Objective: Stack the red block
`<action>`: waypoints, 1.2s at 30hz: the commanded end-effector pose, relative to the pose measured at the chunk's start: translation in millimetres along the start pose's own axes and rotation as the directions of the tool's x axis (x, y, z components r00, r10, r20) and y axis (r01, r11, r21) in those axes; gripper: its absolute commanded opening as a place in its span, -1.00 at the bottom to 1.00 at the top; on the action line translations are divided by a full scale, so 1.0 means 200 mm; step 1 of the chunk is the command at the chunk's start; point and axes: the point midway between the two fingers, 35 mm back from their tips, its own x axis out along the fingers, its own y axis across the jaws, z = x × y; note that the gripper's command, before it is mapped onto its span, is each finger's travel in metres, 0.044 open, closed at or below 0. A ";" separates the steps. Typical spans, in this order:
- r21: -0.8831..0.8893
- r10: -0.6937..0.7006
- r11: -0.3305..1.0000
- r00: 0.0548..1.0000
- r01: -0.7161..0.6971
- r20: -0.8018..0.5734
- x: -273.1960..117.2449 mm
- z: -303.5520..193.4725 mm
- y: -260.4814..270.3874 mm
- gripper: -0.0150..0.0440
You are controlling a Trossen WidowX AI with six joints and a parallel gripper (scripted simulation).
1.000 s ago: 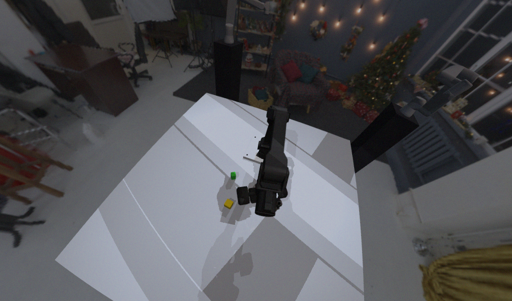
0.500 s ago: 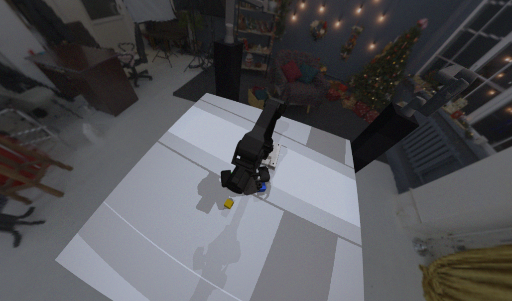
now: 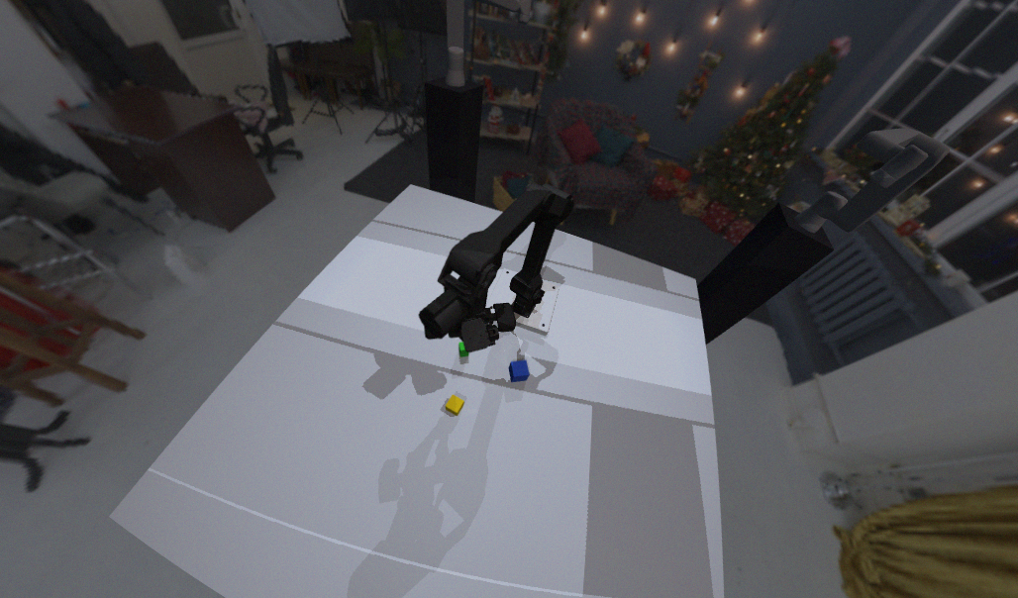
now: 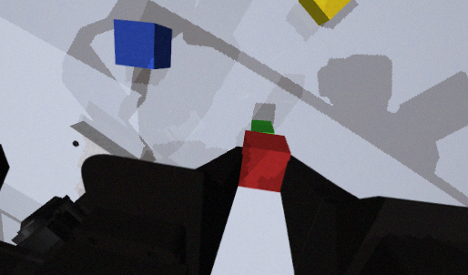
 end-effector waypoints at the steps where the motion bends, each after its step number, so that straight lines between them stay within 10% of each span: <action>1: -0.005 0.001 1.000 1.000 -0.001 -0.008 0.02 -0.11 -0.02 -0.49; 36: -0.005 0.001 1.000 1.000 -0.001 -0.009 0.37 -0.14 -0.03 -0.49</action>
